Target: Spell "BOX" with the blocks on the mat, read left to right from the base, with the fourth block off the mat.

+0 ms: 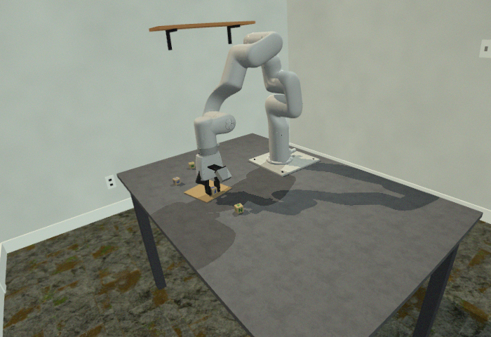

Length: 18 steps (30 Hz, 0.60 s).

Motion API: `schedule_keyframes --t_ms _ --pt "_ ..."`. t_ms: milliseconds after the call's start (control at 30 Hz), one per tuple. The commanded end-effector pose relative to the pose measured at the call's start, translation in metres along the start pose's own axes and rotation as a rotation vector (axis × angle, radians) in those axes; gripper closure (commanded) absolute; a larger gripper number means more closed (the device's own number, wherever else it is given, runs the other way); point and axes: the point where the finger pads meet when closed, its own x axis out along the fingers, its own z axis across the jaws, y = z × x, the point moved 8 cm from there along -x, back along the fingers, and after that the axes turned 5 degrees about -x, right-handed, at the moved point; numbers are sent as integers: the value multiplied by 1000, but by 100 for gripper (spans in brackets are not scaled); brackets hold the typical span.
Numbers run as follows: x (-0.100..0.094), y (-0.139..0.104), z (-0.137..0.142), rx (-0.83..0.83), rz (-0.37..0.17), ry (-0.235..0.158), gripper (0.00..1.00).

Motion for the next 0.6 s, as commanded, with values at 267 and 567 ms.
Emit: schedule_keyframes --t_ms 267,567 --pt "-1 0 1 0 0 -3 58" --pt "-9 0 1 0 0 -3 58"
